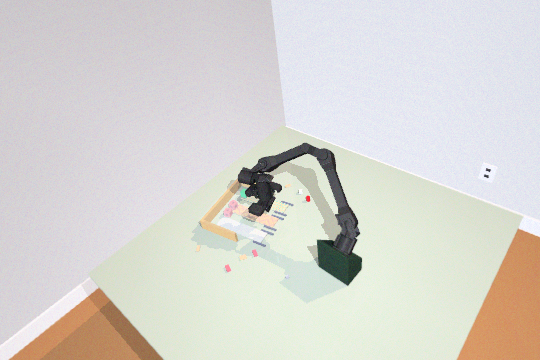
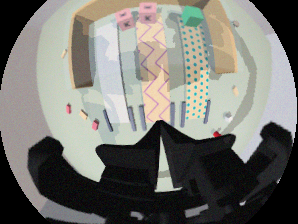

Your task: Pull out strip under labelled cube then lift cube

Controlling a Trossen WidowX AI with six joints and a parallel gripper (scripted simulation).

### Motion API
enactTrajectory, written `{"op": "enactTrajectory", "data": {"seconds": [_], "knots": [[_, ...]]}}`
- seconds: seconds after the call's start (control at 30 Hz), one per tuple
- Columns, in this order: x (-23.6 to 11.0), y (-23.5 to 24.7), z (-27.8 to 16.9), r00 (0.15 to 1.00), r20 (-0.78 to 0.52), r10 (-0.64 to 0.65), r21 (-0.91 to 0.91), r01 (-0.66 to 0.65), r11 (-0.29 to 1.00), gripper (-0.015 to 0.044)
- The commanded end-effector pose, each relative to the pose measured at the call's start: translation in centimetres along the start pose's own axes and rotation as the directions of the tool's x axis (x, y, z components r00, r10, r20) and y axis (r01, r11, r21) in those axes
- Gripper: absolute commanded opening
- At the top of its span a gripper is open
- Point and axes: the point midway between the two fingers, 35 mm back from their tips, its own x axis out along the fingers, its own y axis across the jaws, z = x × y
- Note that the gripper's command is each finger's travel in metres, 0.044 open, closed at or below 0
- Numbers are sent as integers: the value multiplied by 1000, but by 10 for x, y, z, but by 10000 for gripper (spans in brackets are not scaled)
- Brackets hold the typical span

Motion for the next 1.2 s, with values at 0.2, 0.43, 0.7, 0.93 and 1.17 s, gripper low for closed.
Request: {"op": "enactTrajectory", "data": {"seconds": [0.2, 0.43, 0.7, 0.93, 1.17], "knots": [[20, 1, -2, 1000, -8, 3, -8, -3, 1000, 0], [32, 1, -2, 1000, -8, 2, -8, -2, 1000, 0], [45, 0, -3, 1000, -8, 1, -8, -1, 1000, 0], [56, -1, -4, 1000, -9, -1, -7, 1, 1000, 0], [60, -1, -4, 1000, -9, -1, -7, 1, 1000, 0]]}}
